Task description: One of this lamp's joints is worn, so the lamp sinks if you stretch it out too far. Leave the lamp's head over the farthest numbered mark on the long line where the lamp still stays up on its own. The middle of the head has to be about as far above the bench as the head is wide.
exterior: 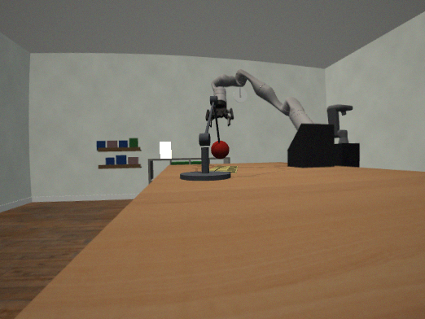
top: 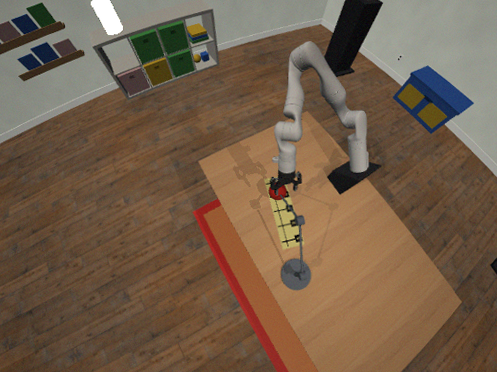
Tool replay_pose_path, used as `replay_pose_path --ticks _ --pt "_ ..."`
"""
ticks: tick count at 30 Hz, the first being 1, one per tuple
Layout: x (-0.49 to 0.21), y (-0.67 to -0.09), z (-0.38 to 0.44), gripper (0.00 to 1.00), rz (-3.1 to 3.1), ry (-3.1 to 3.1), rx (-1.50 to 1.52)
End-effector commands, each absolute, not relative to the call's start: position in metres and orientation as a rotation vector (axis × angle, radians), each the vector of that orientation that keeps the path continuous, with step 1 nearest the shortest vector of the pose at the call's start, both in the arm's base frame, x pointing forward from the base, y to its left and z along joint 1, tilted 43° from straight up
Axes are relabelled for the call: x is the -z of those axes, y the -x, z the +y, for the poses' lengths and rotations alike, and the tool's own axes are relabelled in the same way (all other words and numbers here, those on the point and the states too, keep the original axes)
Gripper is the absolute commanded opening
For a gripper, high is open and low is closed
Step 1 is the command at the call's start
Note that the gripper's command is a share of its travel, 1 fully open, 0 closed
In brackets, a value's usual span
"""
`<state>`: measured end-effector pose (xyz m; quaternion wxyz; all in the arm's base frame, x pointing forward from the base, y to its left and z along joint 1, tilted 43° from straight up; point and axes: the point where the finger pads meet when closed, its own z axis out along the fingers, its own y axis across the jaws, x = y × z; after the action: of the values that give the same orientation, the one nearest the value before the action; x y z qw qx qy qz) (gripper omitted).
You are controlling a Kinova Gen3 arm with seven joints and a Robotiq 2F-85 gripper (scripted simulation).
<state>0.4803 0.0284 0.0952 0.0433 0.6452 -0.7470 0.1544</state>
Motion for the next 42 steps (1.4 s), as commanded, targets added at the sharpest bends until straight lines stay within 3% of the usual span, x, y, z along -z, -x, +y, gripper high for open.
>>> replay_pose_path --ticks 1,16,42 --pt "-0.107 -0.484 0.032 1.00 -2.296 -1.983 -0.489" --pt "-0.160 -0.472 0.049 1.00 -2.287 -1.977 -0.476" --pt "-0.154 -0.470 0.048 1.00 -2.280 -1.973 -0.467"
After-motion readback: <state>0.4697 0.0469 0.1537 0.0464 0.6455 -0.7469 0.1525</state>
